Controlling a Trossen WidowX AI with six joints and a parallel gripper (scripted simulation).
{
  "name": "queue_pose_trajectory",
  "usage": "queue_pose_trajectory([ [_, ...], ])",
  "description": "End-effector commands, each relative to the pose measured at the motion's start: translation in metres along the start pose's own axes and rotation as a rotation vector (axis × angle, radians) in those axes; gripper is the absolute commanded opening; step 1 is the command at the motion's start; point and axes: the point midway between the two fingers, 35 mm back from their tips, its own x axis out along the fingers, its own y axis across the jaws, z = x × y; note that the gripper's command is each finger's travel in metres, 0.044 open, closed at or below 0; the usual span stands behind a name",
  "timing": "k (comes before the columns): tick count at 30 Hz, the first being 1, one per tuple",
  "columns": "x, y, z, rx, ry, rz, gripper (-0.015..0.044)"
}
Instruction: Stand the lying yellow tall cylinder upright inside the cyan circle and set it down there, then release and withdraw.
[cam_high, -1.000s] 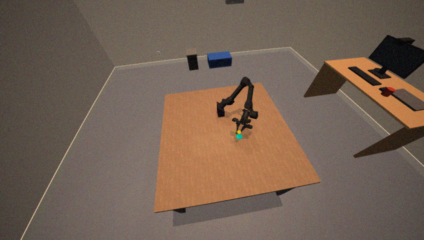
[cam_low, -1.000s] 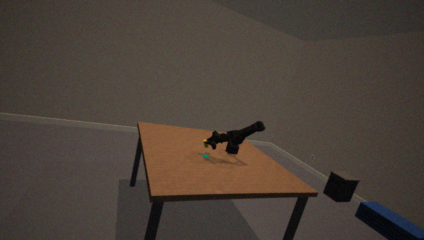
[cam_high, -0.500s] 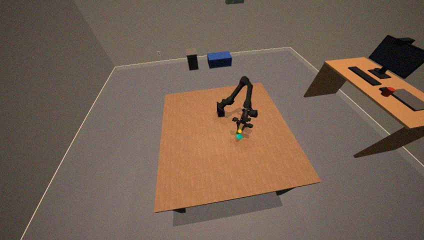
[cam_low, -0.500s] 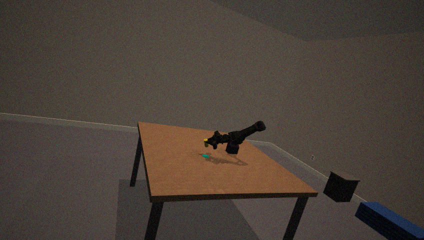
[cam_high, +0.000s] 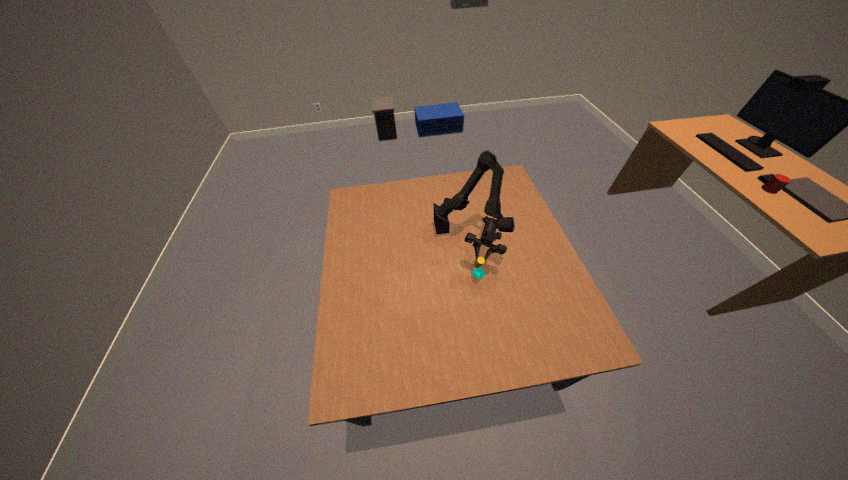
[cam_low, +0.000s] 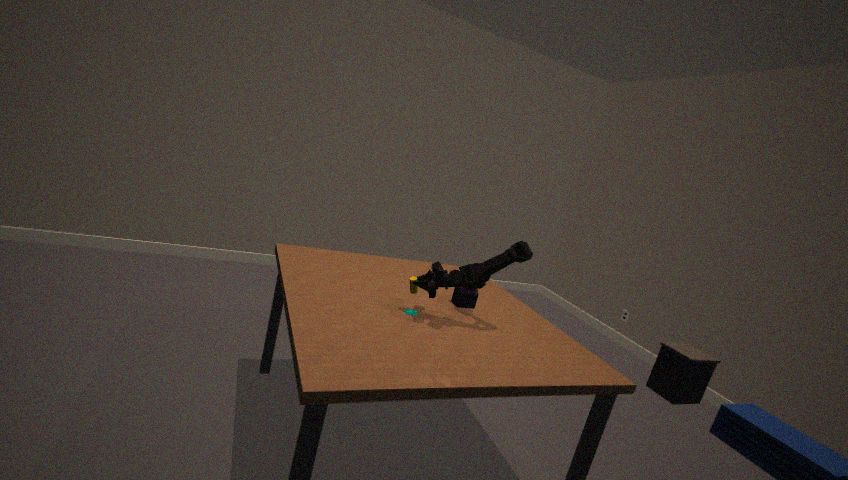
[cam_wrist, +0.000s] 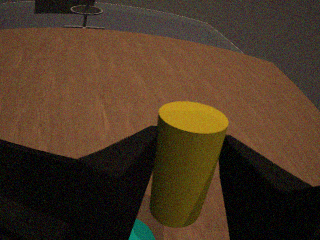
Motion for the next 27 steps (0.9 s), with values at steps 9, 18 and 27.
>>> queue_pose_trajectory([
  [9, -0.009, 0.000, 0.005, 0.063, -0.079, 0.031, 0.0105],
  [18, -0.016, 0.000, 0.007, 0.111, -0.131, 0.054, 0.0105],
  [27, -0.022, -0.001, 0.009, 0.159, -0.180, 0.077, 0.0105],
])
